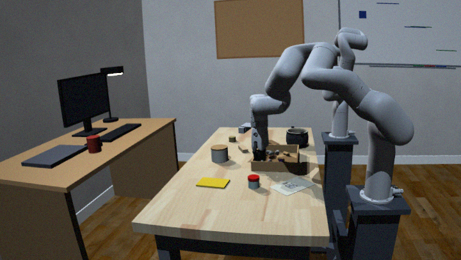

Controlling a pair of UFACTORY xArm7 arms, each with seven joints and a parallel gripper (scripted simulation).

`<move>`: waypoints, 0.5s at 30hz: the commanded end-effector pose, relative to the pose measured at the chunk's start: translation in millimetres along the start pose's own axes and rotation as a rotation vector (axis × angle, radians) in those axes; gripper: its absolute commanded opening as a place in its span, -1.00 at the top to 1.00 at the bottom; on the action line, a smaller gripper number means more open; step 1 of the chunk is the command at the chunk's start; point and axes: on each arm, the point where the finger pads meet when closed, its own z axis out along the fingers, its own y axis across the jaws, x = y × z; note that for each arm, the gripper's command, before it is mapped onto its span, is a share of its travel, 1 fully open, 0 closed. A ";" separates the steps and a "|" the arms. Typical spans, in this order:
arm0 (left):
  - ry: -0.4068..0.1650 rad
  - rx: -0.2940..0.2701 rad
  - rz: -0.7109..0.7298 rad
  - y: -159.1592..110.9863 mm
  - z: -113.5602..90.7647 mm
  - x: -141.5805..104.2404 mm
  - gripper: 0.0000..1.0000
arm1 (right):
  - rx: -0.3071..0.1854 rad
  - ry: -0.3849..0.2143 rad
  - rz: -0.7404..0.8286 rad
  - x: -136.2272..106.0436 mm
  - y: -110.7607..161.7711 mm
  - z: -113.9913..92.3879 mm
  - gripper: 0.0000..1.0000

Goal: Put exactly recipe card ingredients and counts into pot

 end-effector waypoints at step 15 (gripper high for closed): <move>0.002 -0.001 0.000 0.4 9.4 0.8 -0.26 | 0.000 0.002 0.000 0.5 -0.1 -0.8 -1.00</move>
